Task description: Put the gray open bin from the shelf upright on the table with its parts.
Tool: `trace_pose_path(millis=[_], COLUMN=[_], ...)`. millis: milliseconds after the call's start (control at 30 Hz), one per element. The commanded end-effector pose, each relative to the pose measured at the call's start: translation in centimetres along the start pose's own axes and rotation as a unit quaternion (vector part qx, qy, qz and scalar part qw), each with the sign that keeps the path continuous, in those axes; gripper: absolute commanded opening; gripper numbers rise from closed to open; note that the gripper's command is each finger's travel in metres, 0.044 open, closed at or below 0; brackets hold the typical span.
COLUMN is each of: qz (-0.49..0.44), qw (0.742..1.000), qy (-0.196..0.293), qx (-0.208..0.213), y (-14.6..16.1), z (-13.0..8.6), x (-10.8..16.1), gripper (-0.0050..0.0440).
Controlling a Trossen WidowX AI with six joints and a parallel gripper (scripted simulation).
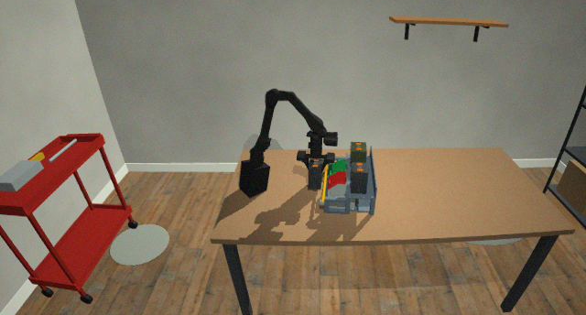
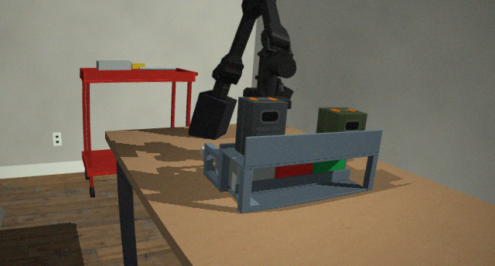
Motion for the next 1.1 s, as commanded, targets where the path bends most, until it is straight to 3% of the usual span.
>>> trace_pose_path(millis=[0,1067], qz=[-0.005,-0.005], qw=[0.999,0.999], qy=[-0.006,-0.006], qx=[0.031,0.031], y=[-0.87,-0.87], z=[-1.57,-1.51], x=[-0.44,-0.43], gripper=[0.0000,0.0000])
Point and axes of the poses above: the point midway between the two fingers, 35 mm back from their tips, its own z axis out along the fingers, its own y axis across the jaws, x = y × z, the point moved 6 cm from there along -z, back along the fingers, and after that the axes turned 15 degrees about z, right-handed, at the moved point
